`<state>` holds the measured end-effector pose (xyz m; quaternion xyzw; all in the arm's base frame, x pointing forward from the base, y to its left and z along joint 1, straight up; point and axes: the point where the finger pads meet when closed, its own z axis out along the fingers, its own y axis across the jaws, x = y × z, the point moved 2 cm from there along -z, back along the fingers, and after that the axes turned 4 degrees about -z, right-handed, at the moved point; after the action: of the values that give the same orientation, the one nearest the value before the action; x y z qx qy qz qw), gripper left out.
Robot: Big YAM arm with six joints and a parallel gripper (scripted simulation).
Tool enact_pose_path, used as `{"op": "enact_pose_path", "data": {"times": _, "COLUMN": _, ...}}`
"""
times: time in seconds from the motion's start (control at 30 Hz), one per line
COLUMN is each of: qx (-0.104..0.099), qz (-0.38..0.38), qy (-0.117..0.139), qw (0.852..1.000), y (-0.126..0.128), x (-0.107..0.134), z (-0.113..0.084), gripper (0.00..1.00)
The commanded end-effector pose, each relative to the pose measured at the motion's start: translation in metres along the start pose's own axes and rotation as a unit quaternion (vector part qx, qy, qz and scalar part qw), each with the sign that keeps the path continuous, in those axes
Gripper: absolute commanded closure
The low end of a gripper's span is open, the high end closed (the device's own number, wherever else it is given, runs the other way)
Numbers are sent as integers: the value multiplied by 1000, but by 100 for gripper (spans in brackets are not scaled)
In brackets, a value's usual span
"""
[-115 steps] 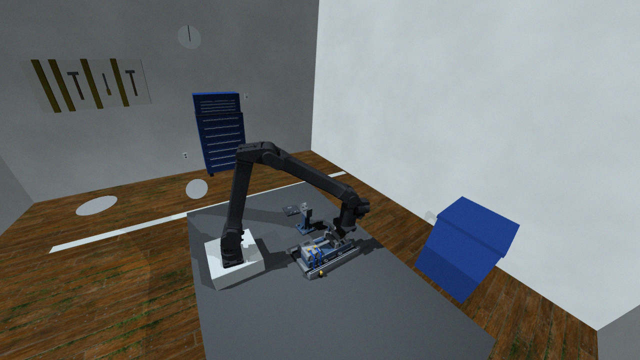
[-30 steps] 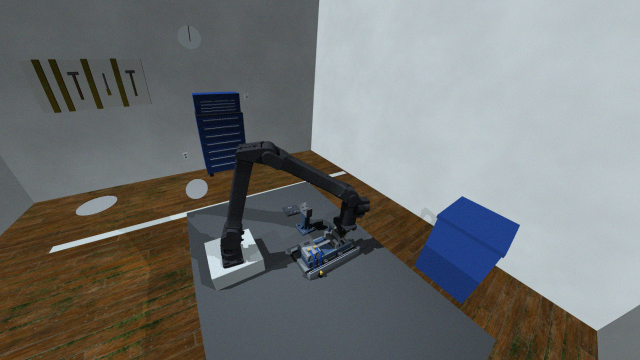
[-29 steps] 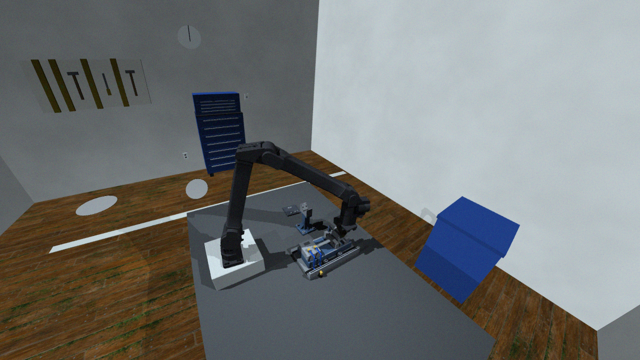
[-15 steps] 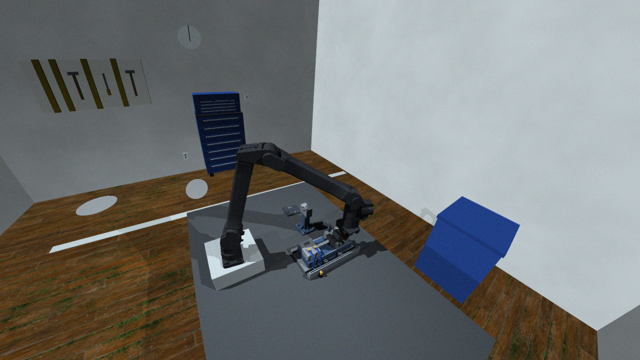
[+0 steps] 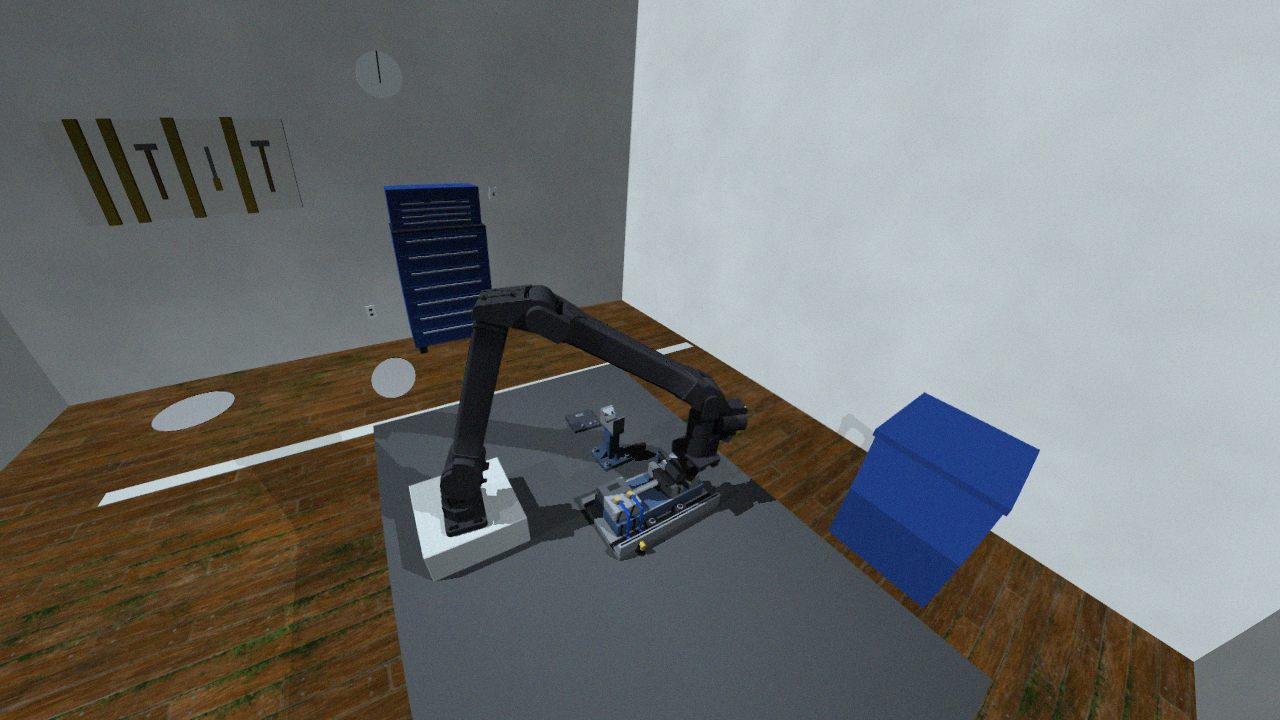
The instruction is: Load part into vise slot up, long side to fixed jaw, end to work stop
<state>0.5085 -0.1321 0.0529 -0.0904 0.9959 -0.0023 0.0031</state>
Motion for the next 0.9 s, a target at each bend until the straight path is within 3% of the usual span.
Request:
{"op": "enact_pose_path", "data": {"times": 0.0, "qx": 6, "qz": 1, "qy": -15, "qw": 1000, "y": -14, "x": -14, "z": -17, "gripper": 100}}
{"op": "enact_pose_path", "data": {"times": 0.13, "qx": 13, "qz": 1, "qy": -30, "qw": 999, "y": -15, "x": -16, "z": -40, "gripper": 100}}
{"op": "enact_pose_path", "data": {"times": 0.33, "qx": 11, "qz": 1, "qy": -25, "qw": 1000, "y": -14, "x": -14, "z": -49, "gripper": 100}}
{"op": "enact_pose_path", "data": {"times": 0.43, "qx": 9, "qz": 1, "qy": -21, "qw": 1000, "y": -12, "x": -9, "z": -49, "gripper": 100}}
{"op": "enact_pose_path", "data": {"times": 0.47, "qx": 3, "qz": 1, "qy": -7, "qw": 1000, "y": -13, "x": -11, "z": -35, "gripper": 100}}
{"op": "enact_pose_path", "data": {"times": 0.53, "qx": 6, "qz": 1, "qy": -15, "qw": 1000, "y": -13, "x": -12, "z": -48, "gripper": 100}}
{"op": "enact_pose_path", "data": {"times": 0.57, "qx": 12, "qz": 1, "qy": -26, "qw": 1000, "y": -14, "x": -13, "z": -64, "gripper": 100}}
{"op": "enact_pose_path", "data": {"times": 0.67, "qx": 14, "qz": 1, "qy": -31, "qw": 999, "y": -14, "x": -14, "z": -75, "gripper": 100}}
{"op": "enact_pose_path", "data": {"times": 0.8, "qx": 8, "qz": 1, "qy": -19, "qw": 1000, "y": -14, "x": -14, "z": -70, "gripper": 100}}
{"op": "enact_pose_path", "data": {"times": 0.87, "qx": 3, "qz": 1, "qy": -8, "qw": 1000, "y": -8, "x": -1, "z": -66, "gripper": 100}}
